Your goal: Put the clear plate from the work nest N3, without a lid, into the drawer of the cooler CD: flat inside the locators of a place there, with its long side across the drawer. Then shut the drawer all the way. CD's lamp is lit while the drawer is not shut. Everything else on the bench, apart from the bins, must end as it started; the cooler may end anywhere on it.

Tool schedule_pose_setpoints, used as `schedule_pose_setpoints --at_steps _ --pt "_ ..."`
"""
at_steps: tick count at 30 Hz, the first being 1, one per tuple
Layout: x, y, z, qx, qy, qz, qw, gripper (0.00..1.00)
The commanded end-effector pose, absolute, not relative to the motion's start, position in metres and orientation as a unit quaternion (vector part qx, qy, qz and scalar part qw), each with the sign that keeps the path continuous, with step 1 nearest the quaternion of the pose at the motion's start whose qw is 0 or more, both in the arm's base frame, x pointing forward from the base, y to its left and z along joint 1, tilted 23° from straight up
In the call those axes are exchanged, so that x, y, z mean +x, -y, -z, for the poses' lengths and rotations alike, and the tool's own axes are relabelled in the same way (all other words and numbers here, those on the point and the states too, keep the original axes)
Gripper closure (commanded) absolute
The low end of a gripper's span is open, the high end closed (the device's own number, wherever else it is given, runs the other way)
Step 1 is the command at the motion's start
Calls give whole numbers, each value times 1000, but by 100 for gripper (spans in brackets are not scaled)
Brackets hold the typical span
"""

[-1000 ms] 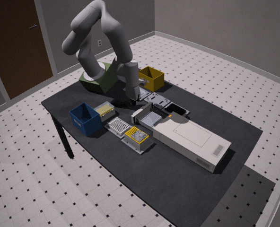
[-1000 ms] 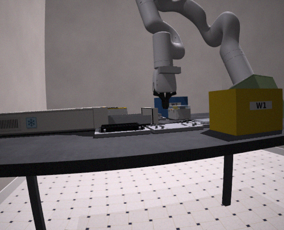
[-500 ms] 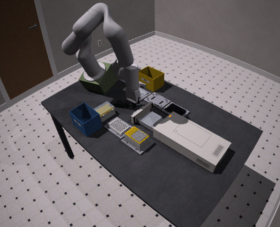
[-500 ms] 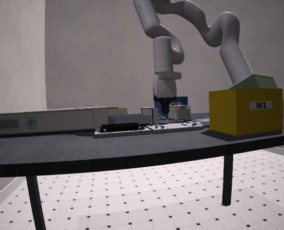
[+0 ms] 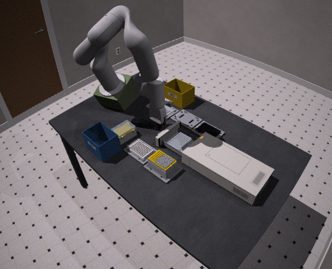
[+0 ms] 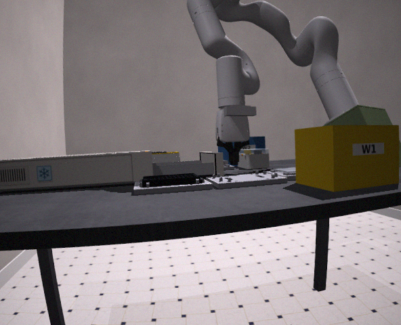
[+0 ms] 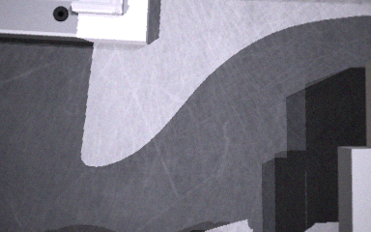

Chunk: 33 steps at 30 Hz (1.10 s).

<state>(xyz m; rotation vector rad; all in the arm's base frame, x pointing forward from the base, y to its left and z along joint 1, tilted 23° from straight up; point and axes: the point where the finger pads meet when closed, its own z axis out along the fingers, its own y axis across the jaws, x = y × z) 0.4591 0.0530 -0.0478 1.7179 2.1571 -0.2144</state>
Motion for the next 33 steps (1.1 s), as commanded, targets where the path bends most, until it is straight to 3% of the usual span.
schedule_pose_setpoints --at_steps 1,33 --pt "460 -53 48 610 -766 76 187 100" --pt "497 -63 43 610 -766 76 187 100"
